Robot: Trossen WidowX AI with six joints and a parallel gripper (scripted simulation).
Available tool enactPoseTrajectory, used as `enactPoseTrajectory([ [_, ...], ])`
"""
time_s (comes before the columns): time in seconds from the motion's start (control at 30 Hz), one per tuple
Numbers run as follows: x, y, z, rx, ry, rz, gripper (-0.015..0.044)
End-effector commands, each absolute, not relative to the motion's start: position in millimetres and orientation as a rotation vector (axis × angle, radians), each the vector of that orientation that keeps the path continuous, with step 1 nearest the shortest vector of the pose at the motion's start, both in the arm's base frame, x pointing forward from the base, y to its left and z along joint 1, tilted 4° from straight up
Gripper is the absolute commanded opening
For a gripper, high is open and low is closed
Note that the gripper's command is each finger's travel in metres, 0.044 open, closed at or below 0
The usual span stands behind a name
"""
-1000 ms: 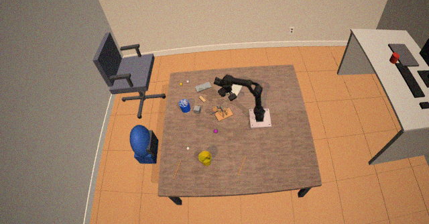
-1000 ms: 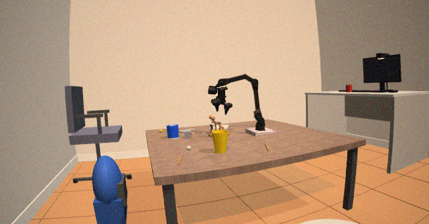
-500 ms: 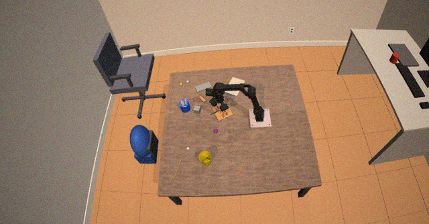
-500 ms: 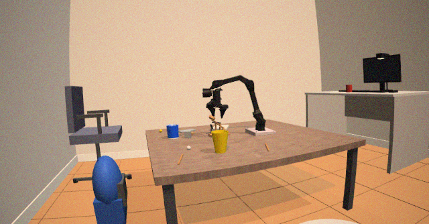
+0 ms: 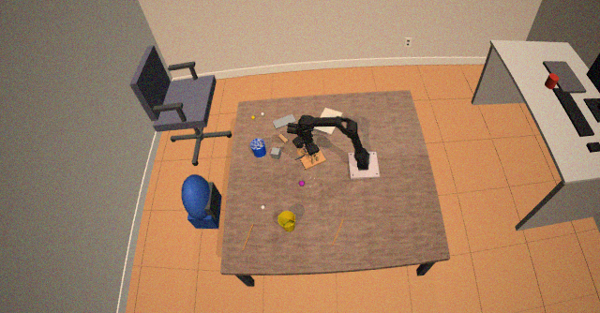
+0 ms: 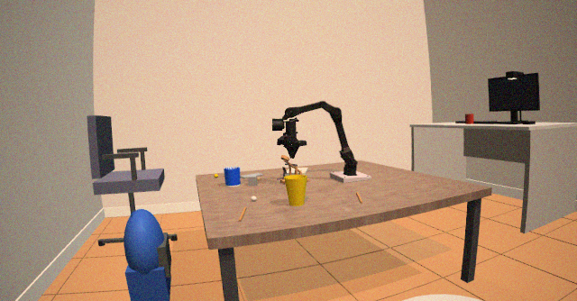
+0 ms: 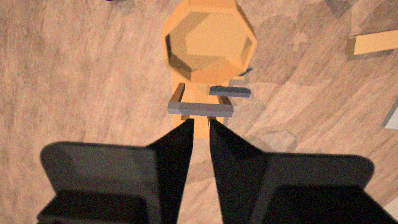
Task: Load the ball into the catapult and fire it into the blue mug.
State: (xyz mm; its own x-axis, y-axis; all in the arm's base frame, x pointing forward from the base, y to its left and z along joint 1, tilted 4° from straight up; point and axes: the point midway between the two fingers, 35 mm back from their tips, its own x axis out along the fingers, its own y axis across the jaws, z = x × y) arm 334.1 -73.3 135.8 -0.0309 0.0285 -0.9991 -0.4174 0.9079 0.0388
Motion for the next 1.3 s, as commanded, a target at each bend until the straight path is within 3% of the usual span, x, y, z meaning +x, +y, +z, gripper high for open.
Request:
enactPoseTrajectory([
  [0.0,334.2,-72.5,136.0,-0.303,1.567,0.366,0.0],
  [1.27,359.1,-61.1,94.9,-0.303,1.565,0.367,0.0],
])
